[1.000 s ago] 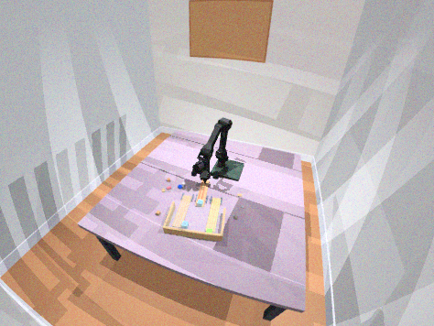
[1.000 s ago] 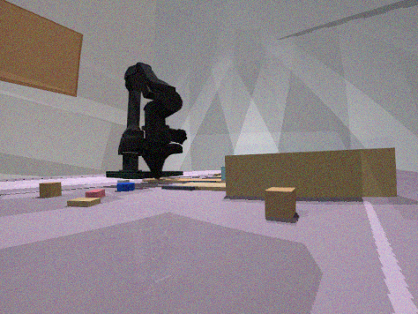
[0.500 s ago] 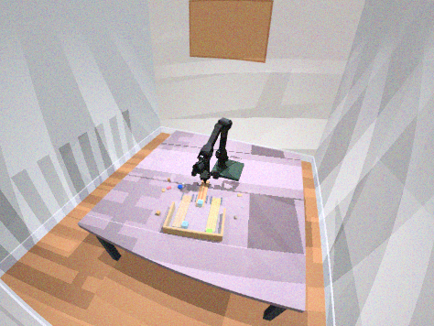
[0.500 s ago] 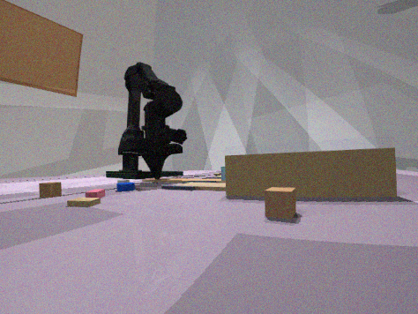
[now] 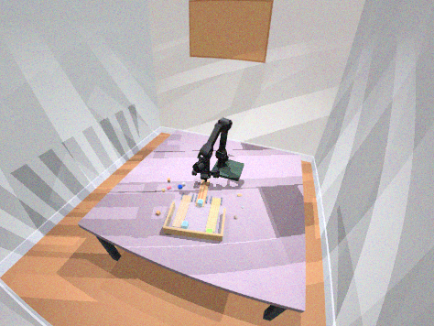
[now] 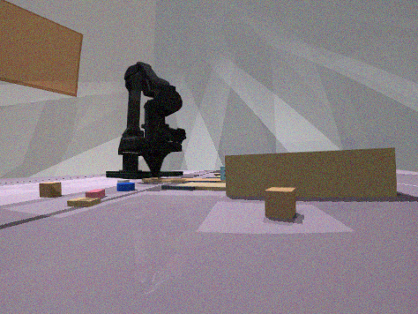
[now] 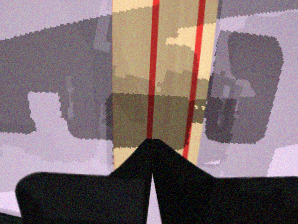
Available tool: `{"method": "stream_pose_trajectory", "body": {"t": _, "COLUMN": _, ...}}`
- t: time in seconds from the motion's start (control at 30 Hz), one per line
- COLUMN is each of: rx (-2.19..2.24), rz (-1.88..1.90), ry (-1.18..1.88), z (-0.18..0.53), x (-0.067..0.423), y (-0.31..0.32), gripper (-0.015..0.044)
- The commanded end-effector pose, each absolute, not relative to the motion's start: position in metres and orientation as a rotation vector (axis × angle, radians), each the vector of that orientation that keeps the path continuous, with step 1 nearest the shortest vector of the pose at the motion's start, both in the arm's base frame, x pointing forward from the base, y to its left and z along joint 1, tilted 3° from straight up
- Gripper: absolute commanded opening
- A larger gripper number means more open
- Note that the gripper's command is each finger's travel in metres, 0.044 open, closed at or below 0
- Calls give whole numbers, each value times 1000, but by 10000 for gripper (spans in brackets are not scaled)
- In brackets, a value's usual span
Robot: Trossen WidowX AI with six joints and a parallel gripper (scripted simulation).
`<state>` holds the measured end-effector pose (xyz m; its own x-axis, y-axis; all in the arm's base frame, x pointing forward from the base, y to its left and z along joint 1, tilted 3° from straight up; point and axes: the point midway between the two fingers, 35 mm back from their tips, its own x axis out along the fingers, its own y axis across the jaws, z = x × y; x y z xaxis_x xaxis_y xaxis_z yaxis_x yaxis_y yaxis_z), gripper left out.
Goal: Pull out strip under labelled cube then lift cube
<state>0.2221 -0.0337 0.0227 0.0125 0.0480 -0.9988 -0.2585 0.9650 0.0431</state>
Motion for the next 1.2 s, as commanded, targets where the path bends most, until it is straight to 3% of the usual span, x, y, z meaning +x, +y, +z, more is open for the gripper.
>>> {"method": "stream_pose_trajectory", "body": {"t": 0.0, "rx": -178, "rz": 239, "ry": 1543, "z": 55, "x": 228, "y": -36, "gripper": 0}}
{"method": "stream_pose_trajectory", "body": {"t": 0.13, "rx": -178, "rz": 240, "ry": 1545, "z": 58, "x": 228, "y": -36, "gripper": 0}}
{"method": "stream_pose_trajectory", "body": {"t": 0.7, "rx": -142, "rz": 206, "ry": 1543, "z": 67, "x": 293, "y": -17, "gripper": 440}}
{"method": "stream_pose_trajectory", "body": {"t": 1.17, "rx": -141, "rz": 207, "ry": 1538, "z": 78, "x": 345, "y": -2, "gripper": 440}}
